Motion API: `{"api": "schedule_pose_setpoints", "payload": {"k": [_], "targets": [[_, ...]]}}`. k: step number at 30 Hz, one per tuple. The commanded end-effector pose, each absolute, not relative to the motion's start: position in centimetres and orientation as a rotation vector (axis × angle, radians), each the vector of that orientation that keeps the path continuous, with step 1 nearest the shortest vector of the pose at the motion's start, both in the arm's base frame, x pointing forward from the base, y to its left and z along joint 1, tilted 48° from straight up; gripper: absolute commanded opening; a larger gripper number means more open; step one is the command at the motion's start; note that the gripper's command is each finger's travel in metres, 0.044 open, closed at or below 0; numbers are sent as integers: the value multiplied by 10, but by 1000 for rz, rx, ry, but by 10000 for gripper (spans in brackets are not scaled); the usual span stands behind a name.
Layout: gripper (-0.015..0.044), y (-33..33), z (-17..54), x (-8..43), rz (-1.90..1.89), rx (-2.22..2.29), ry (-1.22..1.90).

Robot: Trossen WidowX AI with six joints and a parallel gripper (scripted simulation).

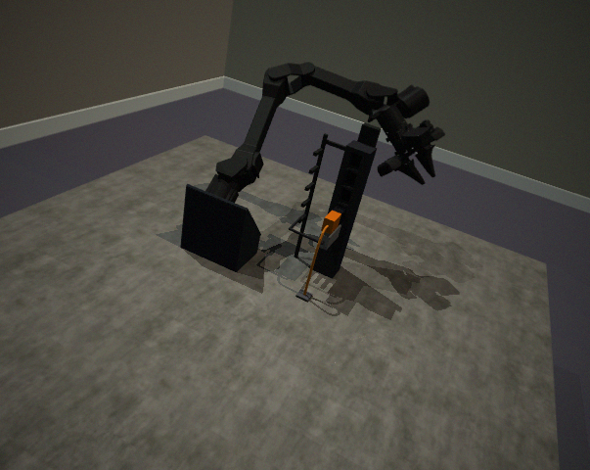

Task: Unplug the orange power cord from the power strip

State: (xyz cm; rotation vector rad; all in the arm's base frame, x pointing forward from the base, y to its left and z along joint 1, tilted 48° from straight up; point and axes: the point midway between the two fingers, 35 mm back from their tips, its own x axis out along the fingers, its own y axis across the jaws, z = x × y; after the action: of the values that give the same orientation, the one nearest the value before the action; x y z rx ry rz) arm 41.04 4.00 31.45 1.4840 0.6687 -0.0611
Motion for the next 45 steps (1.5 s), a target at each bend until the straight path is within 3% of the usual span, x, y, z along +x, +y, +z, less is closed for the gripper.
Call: {"api": "schedule_pose_setpoints", "payload": {"k": [1,15,23,29,36,45], "targets": [[160,-16,294,426,-194,1400,573],[160,-160,251,419,-544,1189,444],[160,-158,160,387,-644,1296,823],[160,-139,92,335,-714,1489,1227],[160,-103,60,270,-745,1878,1696],[160,-102,60,269,-744,1894,1710]]}}
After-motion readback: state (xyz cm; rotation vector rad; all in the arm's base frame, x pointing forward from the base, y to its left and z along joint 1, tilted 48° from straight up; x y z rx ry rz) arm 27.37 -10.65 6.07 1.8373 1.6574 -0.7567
